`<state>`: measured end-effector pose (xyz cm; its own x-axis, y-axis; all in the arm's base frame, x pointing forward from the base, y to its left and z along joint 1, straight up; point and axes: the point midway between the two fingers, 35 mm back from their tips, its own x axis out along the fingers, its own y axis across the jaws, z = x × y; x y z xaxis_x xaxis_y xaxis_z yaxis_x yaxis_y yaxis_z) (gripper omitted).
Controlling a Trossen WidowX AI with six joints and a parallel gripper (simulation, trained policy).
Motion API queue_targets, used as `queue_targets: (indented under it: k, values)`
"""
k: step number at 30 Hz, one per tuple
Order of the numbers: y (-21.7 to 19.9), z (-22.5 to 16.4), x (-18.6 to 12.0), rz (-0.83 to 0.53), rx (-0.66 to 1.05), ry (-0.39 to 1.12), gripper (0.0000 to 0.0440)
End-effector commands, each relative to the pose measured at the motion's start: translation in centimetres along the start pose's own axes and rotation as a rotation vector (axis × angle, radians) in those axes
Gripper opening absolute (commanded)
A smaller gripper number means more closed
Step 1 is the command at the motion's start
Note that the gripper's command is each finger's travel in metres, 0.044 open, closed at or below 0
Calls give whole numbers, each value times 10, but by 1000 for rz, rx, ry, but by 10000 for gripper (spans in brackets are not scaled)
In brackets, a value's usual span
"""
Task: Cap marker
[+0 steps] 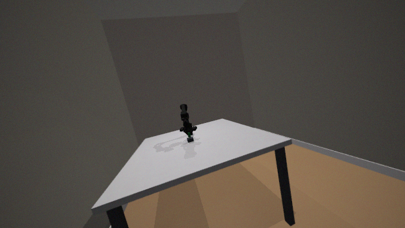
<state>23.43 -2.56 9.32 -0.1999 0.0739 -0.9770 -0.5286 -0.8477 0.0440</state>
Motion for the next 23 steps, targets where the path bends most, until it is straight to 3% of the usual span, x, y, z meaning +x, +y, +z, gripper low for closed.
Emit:
queue_targets:
  k: [1, 7, 8, 23]
  values:
    - [1, 6, -1, -12, -11, -2, 277]
    - [0, 9, -2, -30, -28, 20, 430]
    - [0, 9, -3, -35, -30, 28, 440]
    - [-6, 6, -45, -114, -66, 164, 440]
